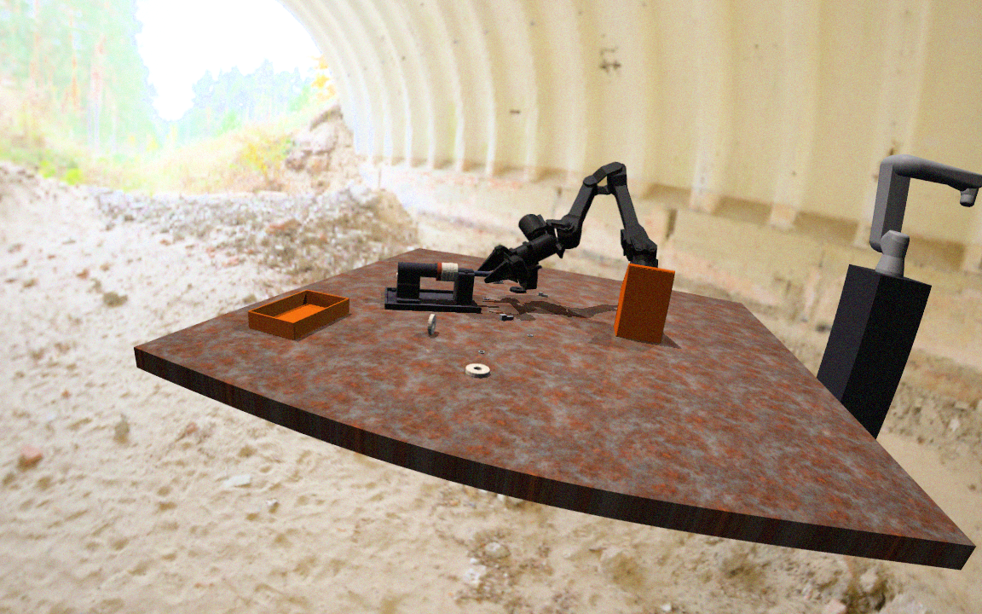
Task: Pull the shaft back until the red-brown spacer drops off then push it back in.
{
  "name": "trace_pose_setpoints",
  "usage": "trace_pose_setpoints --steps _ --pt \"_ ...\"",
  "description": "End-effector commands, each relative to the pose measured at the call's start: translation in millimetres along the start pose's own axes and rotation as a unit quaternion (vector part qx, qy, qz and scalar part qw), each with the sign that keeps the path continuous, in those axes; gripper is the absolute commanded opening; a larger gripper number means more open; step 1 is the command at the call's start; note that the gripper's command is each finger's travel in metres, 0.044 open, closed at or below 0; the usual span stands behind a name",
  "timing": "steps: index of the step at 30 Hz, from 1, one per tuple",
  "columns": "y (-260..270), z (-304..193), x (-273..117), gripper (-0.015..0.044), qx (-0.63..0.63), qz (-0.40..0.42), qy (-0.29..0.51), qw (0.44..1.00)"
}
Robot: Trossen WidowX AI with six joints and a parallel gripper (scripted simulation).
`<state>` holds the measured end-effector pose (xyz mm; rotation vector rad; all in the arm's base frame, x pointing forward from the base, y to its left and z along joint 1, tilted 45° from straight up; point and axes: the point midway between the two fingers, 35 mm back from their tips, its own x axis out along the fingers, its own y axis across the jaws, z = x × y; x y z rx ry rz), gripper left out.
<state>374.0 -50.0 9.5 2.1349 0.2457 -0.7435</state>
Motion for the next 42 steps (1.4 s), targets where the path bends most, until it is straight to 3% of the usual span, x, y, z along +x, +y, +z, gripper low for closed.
trace_pose_setpoints --steps 1,27,42 --pt "1.7 0.1 0.3 0.044 0.003 0.004 -0.001 1.0" --pt "1.9 0.0 18.2 0.044 0.003 0.004 -0.001 1.0" --pt "-0.9 0.7 17.3 0.0046 0.0 -0.001 -0.001 1.0"
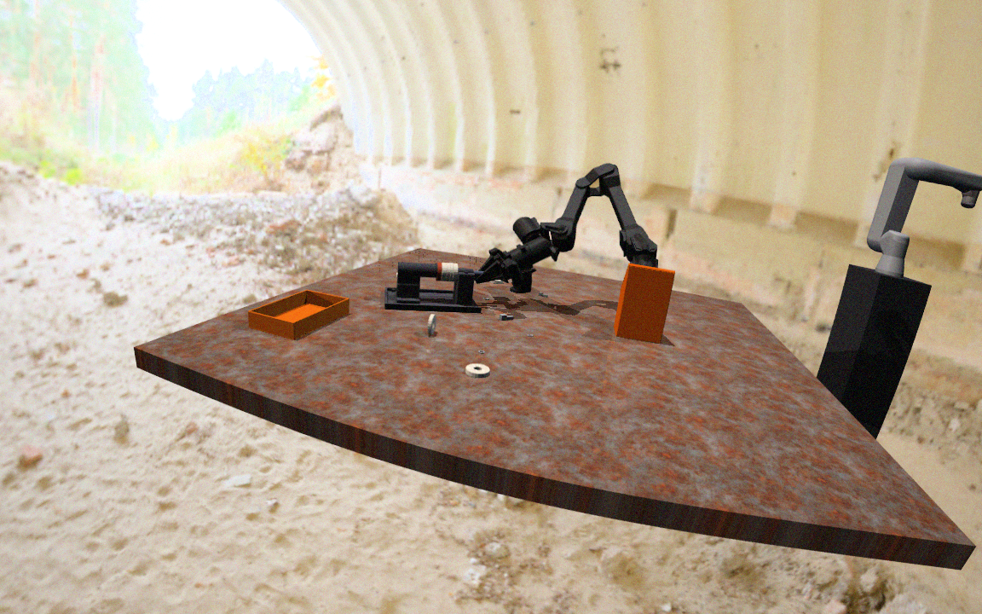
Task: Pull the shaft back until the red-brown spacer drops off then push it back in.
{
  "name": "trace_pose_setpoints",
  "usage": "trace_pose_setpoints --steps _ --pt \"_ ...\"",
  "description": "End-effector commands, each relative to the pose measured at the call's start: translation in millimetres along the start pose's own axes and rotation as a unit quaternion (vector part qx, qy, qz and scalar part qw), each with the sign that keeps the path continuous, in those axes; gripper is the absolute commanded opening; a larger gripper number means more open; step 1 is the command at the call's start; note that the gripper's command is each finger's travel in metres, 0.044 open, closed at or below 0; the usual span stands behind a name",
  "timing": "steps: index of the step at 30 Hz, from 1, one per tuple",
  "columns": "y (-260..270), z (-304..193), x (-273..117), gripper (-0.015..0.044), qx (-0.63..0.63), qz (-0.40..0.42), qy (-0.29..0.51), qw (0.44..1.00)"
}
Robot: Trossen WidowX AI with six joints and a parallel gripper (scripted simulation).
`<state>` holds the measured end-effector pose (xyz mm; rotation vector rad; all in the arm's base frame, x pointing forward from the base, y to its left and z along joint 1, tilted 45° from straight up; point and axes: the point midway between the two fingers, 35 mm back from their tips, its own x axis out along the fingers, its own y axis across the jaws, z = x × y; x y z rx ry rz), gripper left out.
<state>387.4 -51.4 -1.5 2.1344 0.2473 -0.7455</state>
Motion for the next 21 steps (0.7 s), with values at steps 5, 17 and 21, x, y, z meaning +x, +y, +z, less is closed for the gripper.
trace_pose_setpoints --steps 5,17,21 --pt "-0.1 0.1 0.0 0.0013 0.0 0.0 0.0 1.0" --pt "-0.2 3.2 -5.2 0.0 0.003 0.005 -0.001 1.0" --pt "-0.3 4.4 -7.3 0.0 0.003 0.005 -0.001 1.0"
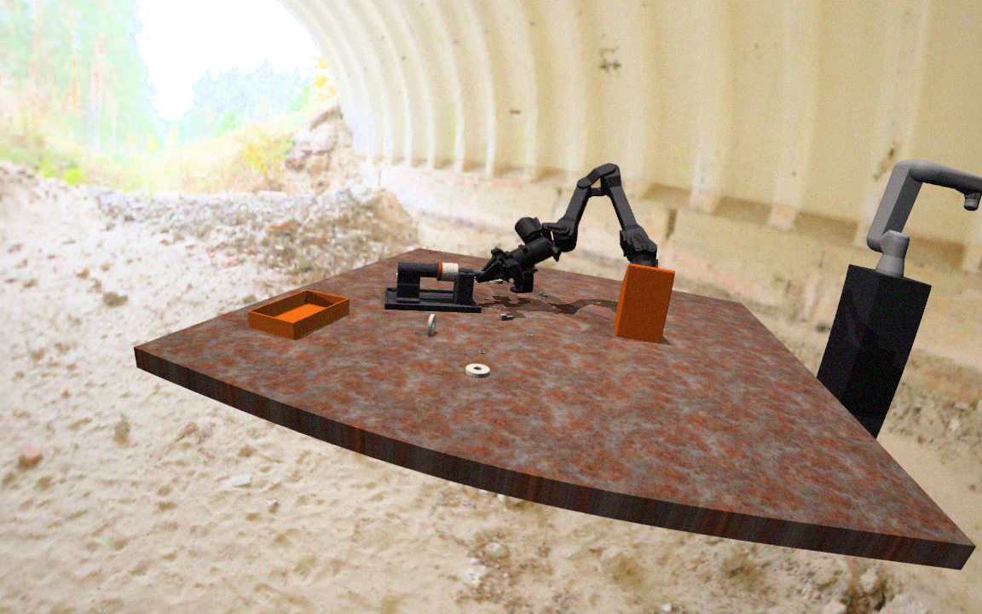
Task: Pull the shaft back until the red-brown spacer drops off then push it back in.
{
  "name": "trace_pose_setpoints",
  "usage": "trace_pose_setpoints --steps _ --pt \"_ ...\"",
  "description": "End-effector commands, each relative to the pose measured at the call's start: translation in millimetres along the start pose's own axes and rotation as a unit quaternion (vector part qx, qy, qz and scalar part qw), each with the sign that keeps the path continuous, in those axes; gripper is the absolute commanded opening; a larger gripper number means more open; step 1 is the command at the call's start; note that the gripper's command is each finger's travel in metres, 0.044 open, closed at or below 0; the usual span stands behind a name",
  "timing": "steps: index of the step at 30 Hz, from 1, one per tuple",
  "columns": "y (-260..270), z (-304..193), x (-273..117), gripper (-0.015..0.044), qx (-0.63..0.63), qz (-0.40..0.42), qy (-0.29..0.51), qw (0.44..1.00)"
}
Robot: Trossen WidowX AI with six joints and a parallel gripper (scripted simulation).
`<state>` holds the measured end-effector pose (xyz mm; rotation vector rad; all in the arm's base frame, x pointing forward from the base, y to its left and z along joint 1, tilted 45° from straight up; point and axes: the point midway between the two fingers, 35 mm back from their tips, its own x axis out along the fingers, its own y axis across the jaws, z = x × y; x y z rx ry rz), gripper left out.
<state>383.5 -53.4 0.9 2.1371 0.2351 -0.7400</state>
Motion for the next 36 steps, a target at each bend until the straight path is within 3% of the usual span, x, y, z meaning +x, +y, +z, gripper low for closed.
trace_pose_setpoints --steps 1,36 --pt "-1.5 2.7 -3.5 0.0 0.002 -0.001 -0.001 1.0" --pt "-1.6 7.0 -10.7 0.0 0.002 -0.001 -0.001 1.0"
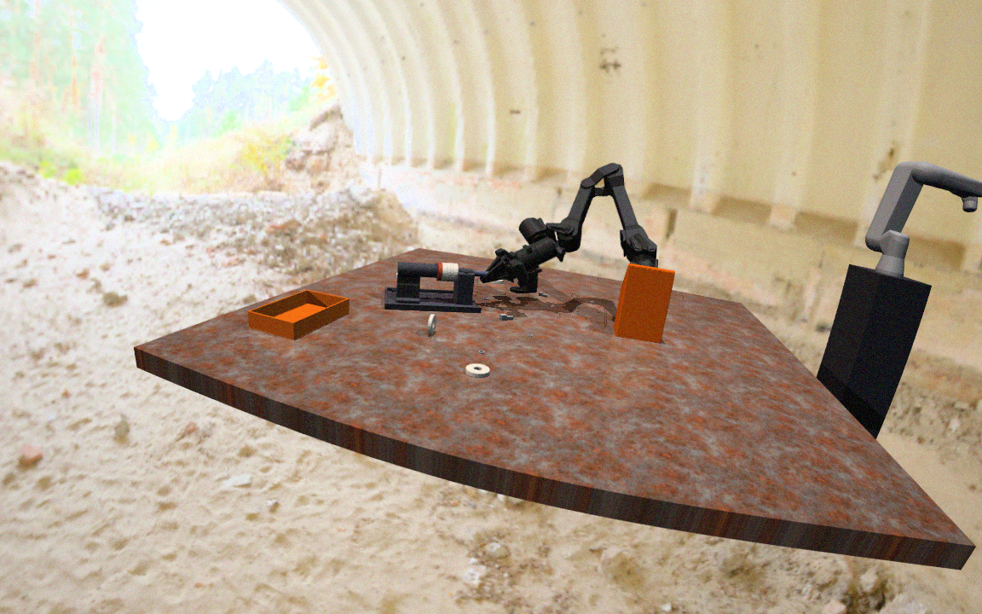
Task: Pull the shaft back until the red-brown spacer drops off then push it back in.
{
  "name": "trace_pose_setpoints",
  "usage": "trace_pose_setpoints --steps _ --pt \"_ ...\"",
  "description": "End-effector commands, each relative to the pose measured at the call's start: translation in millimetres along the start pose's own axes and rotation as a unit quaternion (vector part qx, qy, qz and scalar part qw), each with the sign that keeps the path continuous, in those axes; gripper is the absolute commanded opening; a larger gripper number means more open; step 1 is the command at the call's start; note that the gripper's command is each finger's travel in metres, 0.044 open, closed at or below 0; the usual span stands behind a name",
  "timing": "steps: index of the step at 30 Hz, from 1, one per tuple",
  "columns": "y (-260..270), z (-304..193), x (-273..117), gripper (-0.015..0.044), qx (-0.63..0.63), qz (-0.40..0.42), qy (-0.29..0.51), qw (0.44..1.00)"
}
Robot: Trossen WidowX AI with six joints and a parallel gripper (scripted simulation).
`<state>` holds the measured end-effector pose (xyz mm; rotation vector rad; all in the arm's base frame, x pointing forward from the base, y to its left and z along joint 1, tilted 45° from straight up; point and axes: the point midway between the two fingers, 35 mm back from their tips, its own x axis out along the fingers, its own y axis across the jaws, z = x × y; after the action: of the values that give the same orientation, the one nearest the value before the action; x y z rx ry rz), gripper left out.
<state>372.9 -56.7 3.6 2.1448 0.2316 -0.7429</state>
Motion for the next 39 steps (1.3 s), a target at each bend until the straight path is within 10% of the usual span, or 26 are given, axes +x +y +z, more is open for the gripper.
trace_pose_setpoints --steps 1,39 --pt "-1.1 1.1 -0.8 0.0 -0.003 -0.001 -0.001 1.0" --pt "-1.1 2.8 -3.6 0.0 -0.003 -0.001 -0.001 1.0"
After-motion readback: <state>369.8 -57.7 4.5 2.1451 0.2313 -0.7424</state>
